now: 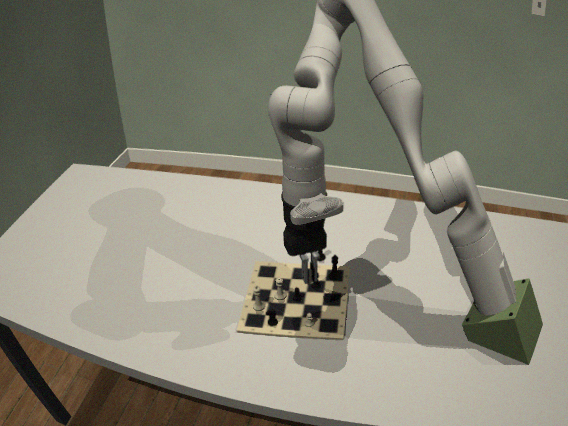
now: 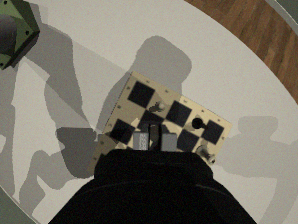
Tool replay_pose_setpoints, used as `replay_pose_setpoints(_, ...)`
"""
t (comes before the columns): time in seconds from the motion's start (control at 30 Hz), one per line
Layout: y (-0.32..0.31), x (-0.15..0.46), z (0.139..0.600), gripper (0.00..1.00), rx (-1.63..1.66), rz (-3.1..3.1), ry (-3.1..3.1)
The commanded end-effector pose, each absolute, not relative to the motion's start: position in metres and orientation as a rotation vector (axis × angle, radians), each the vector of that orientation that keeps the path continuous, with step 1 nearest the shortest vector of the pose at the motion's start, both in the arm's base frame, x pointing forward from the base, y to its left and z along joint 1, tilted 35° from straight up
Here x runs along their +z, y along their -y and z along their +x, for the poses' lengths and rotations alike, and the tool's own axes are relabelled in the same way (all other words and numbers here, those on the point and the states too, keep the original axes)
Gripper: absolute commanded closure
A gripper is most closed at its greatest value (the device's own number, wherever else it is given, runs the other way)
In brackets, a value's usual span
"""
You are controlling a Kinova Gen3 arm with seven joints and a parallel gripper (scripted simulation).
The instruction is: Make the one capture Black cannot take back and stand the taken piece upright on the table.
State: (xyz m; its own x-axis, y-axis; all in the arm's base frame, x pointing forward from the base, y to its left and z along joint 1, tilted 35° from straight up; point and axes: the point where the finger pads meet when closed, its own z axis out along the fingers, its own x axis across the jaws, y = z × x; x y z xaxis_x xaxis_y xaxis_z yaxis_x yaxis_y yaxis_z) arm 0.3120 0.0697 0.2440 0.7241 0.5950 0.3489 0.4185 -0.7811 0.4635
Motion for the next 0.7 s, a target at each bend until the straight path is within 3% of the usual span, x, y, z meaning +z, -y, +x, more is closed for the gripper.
replay_pose_setpoints(0.0, -0.0696, 0.2485, 0.3091, 1.0, 0.693, 2.586, -0.779)
replay_pose_setpoints(0.67, -0.0695, 0.2508, 0.3066, 1.0, 0.691, 2.584, -0.781)
